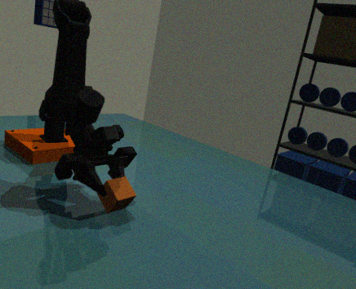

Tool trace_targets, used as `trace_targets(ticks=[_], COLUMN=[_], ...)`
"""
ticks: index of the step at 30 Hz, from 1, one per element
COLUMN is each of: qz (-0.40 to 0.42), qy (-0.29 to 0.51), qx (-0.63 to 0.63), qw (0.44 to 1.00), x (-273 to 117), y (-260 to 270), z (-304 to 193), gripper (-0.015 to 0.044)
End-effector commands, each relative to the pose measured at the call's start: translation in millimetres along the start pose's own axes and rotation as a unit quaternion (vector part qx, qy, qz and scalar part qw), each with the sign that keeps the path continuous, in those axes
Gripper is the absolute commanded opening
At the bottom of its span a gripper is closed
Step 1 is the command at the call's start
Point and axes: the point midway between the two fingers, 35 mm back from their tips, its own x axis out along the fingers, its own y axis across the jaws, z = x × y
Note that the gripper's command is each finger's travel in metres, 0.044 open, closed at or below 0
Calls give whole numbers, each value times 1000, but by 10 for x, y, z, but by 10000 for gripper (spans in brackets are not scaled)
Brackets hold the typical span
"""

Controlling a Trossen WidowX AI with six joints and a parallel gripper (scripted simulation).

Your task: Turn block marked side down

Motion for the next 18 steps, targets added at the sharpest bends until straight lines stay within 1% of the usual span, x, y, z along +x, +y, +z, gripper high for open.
trace_targets(ticks=[1,18], qz=[3,3], qy=[-23,-36], qx=[0,0], qw=[1000,999], x=[-53,-74], y=[18,18], z=[-19,7], gripper=[0,0])
